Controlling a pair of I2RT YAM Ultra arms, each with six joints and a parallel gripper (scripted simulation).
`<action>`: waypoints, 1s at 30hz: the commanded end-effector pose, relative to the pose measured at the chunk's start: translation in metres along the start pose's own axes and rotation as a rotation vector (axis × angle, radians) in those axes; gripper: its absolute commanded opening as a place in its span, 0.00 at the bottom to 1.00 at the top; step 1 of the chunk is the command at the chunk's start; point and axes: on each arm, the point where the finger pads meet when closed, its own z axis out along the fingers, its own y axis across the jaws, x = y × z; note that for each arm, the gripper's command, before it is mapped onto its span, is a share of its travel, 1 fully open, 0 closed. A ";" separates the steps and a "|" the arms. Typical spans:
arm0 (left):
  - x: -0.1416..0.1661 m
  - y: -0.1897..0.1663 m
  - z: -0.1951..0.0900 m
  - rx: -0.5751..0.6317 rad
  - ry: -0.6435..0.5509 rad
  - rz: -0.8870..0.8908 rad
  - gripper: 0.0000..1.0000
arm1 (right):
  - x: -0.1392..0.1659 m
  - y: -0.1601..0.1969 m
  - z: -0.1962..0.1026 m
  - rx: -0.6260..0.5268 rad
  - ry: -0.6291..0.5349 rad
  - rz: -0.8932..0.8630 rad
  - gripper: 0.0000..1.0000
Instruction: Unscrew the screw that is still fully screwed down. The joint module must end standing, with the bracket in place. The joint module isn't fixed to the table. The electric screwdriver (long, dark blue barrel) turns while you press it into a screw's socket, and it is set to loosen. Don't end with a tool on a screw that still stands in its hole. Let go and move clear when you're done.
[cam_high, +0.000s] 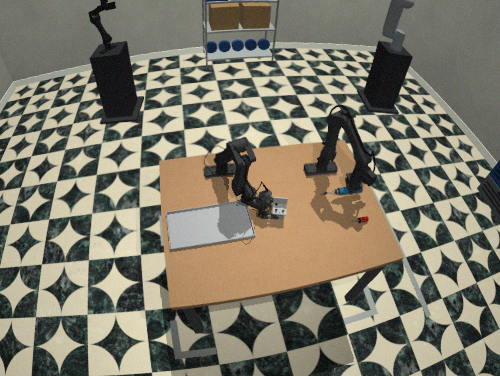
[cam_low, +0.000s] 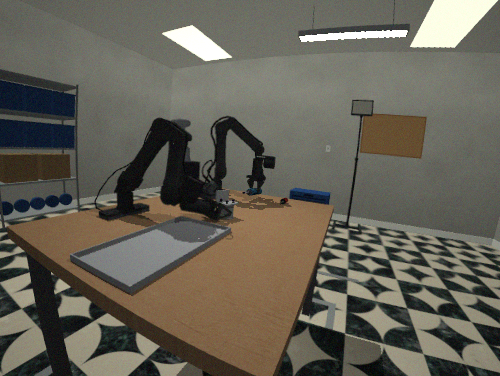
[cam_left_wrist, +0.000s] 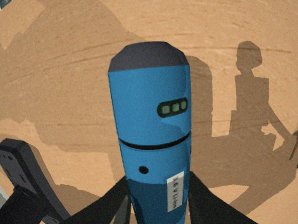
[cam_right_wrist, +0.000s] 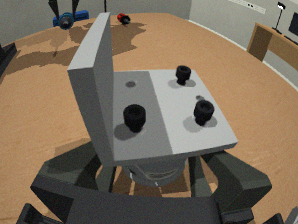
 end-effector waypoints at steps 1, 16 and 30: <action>-0.006 -0.018 -0.012 0.075 -0.033 -0.001 0.42 | 0.003 0.001 0.008 -0.016 0.006 0.001 0.59; -0.003 -0.007 0.002 0.028 -0.012 -0.001 0.42 | 0.003 0.001 0.008 -0.016 0.006 0.001 0.59; -0.001 -0.008 0.016 0.022 -0.011 -0.001 0.42 | 0.003 0.001 0.008 -0.016 0.006 0.001 0.59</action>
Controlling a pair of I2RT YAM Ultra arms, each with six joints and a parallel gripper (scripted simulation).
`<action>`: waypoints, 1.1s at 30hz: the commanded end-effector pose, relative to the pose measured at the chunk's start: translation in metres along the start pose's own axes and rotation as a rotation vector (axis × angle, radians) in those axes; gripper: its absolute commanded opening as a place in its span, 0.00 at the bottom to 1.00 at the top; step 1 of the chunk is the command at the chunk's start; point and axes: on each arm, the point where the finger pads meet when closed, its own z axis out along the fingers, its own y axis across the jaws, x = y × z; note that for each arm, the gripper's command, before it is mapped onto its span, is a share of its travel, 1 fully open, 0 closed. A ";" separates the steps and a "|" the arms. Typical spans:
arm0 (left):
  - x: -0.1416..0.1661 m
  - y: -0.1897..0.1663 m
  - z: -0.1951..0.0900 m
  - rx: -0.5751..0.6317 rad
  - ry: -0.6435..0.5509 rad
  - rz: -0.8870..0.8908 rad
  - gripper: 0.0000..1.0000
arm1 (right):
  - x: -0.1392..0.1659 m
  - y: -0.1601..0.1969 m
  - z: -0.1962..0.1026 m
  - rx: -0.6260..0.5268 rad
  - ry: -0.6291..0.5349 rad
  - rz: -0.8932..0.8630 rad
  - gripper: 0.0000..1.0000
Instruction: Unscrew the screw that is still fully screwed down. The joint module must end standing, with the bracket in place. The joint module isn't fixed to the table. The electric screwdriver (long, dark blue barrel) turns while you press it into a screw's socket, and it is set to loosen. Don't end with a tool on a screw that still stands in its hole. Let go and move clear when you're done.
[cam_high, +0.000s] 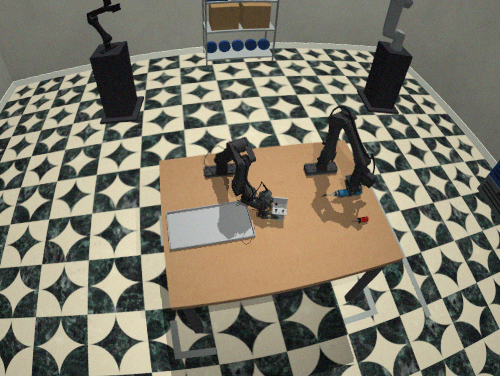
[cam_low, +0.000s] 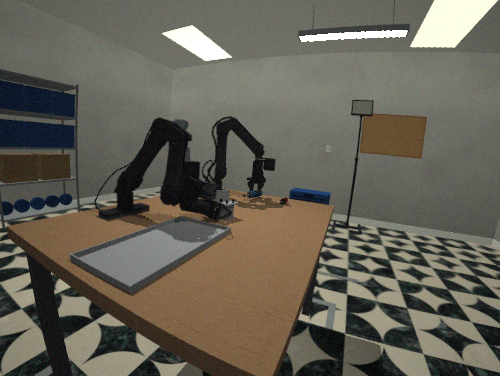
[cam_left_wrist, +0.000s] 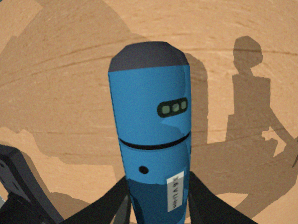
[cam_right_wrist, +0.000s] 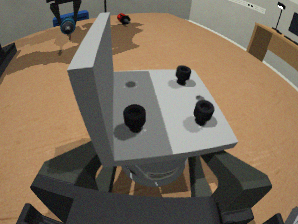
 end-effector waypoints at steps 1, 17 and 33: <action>0.000 -0.004 0.000 0.023 -0.011 -0.001 0.42 | 0.003 0.001 0.008 -0.016 0.006 0.001 0.59; 0.002 -0.001 0.014 -0.002 -0.001 0.000 0.42 | 0.003 0.001 0.008 -0.016 0.006 0.001 0.59; 0.000 -0.007 0.013 0.015 -0.006 0.010 0.42 | 0.003 0.001 0.008 -0.016 0.006 0.001 0.59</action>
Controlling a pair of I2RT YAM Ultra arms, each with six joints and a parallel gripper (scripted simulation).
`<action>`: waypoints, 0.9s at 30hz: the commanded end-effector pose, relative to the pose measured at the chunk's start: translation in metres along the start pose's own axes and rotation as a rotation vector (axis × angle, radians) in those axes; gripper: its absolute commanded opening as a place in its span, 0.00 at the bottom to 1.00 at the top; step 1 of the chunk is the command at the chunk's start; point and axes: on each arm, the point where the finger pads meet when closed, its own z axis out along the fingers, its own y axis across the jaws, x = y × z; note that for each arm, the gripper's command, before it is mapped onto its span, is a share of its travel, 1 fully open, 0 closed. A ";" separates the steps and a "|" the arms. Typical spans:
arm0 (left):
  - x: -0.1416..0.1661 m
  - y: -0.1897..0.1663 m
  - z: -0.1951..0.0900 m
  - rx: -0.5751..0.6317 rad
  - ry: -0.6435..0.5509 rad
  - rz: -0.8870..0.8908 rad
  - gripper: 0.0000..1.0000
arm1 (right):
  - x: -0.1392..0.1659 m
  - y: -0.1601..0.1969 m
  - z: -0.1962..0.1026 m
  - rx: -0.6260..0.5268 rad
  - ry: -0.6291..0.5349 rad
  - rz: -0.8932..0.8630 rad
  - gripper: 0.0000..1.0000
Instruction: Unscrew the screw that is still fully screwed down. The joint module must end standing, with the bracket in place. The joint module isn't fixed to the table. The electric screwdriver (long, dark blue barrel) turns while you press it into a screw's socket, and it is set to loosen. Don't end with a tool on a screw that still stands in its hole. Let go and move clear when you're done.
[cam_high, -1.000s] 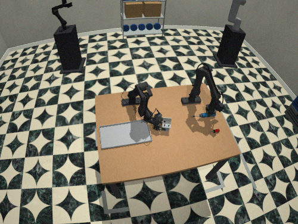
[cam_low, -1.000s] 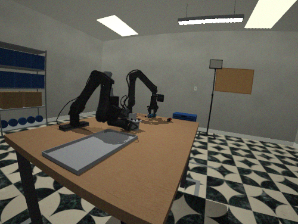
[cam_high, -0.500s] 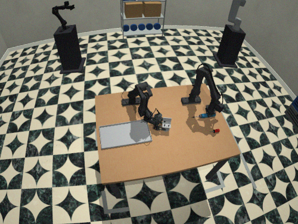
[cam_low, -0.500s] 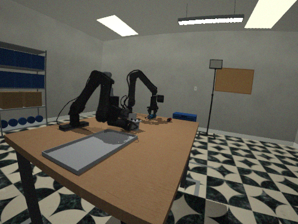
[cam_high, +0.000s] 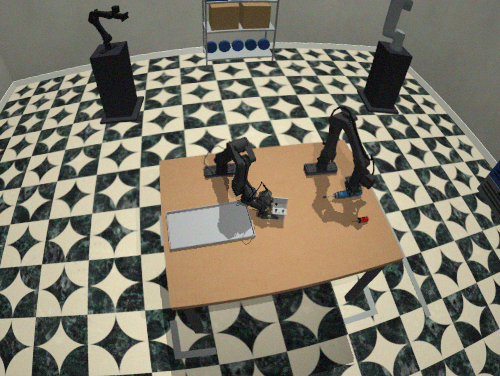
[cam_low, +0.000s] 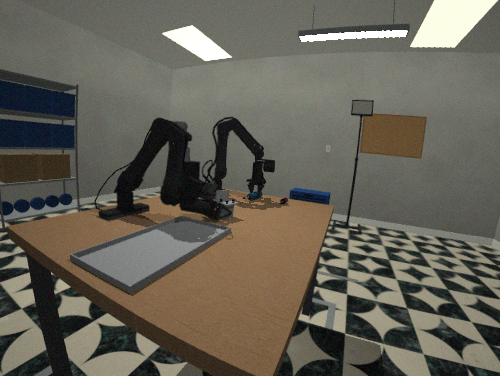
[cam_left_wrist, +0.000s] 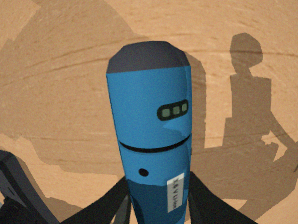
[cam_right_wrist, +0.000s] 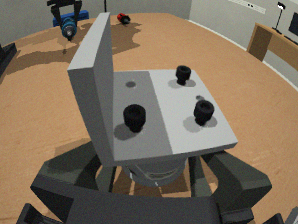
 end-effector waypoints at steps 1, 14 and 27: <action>0.001 -0.005 0.004 0.007 0.000 0.011 0.42 | 0.003 0.001 0.008 -0.016 0.006 0.001 0.59; 0.004 -0.002 0.007 0.000 0.006 0.020 0.42 | 0.003 0.001 0.008 -0.016 0.006 0.001 0.59; 0.004 -0.003 0.007 0.004 0.006 0.024 0.42 | 0.003 0.001 0.008 -0.016 0.006 0.001 0.59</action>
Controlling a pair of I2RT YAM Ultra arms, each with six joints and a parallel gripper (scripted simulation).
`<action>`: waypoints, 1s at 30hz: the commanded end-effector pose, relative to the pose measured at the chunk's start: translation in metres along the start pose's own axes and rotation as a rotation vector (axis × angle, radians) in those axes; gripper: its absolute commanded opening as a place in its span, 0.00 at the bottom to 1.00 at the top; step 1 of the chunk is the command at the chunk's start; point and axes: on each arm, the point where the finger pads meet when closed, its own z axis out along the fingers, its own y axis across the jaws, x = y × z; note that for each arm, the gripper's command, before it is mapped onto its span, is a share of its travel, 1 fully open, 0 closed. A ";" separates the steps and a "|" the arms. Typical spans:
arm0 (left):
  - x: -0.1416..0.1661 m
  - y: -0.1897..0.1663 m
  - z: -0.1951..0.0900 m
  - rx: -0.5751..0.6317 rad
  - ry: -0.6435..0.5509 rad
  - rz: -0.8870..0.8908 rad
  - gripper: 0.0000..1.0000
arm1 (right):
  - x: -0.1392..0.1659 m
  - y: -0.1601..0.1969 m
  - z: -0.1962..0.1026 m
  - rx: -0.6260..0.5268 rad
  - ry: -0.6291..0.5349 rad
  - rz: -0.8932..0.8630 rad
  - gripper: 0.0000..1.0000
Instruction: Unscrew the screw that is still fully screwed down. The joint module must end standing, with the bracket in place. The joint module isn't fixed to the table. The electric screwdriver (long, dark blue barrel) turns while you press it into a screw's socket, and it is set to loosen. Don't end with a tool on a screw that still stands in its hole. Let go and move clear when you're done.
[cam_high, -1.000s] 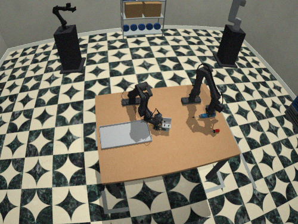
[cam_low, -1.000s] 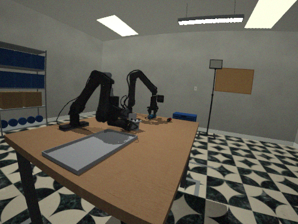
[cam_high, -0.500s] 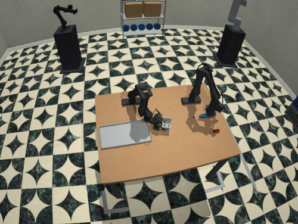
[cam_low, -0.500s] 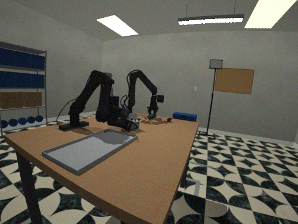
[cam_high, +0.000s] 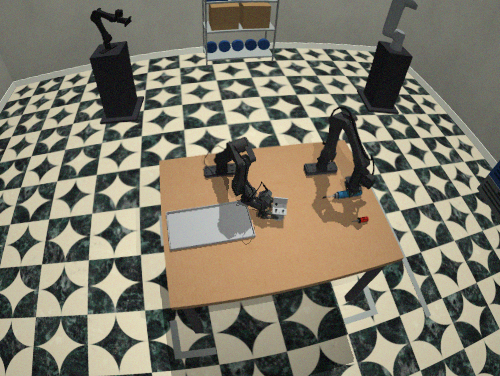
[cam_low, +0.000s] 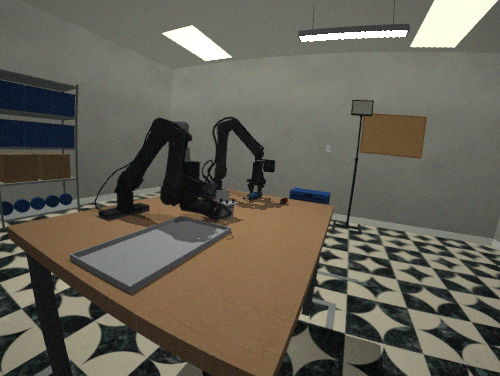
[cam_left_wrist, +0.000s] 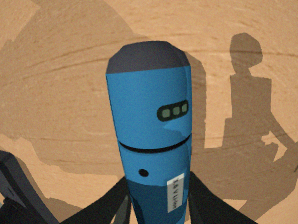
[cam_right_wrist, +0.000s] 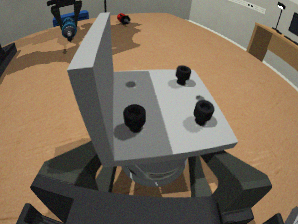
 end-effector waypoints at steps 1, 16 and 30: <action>0.003 -0.005 0.006 0.008 0.005 0.024 0.42 | 0.003 0.001 0.008 -0.016 0.006 0.001 0.59; 0.003 -0.005 0.007 0.009 0.008 0.023 0.49 | 0.003 0.001 0.008 -0.016 0.006 0.001 0.59; -0.001 -0.006 0.001 0.019 -0.006 0.008 0.49 | 0.003 0.001 0.008 -0.016 0.006 0.001 0.59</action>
